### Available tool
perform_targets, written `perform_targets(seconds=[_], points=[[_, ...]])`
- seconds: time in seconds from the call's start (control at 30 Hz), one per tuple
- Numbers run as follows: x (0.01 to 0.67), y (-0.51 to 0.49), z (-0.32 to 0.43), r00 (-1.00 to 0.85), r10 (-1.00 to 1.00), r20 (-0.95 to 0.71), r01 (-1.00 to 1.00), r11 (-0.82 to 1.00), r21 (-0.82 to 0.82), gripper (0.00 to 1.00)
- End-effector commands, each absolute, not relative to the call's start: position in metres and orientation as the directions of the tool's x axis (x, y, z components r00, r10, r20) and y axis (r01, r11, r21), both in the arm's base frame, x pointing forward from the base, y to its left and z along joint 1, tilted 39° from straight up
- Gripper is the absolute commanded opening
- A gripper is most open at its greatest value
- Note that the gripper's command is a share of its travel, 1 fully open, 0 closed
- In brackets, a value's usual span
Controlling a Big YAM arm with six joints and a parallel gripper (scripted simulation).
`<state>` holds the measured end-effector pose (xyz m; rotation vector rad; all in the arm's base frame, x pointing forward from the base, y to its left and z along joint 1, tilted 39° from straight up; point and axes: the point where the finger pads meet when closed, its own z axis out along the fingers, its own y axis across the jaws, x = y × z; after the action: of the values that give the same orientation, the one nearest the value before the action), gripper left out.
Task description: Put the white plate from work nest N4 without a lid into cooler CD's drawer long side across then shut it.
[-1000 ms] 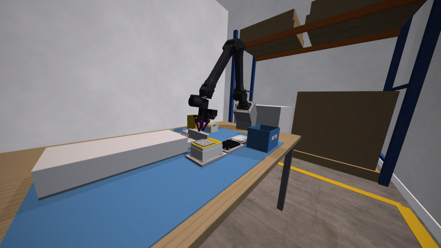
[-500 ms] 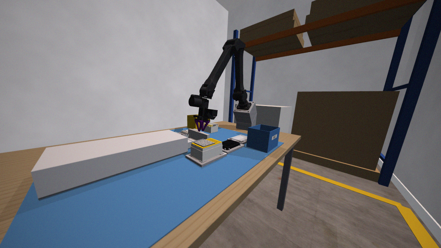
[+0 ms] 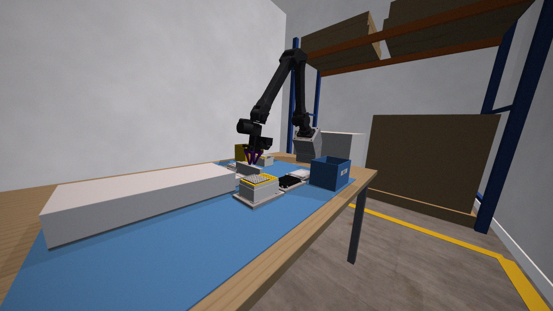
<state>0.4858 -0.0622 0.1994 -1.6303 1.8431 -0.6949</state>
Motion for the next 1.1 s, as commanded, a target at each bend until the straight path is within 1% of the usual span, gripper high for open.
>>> perform_targets(seconds=[0.0,0.5,1.07], points=[[0.4716,-0.0498,0.1366,-0.089,-0.991,-0.096,-0.785,0.129,-0.606,0.3],[0.4724,-0.0499,0.1372,-0.087,-0.992,-0.095,-0.773,0.127,-0.622,0.3],[0.4676,-0.0491,0.1334,-0.089,-0.991,-0.096,-0.787,0.129,-0.603,0.3]])
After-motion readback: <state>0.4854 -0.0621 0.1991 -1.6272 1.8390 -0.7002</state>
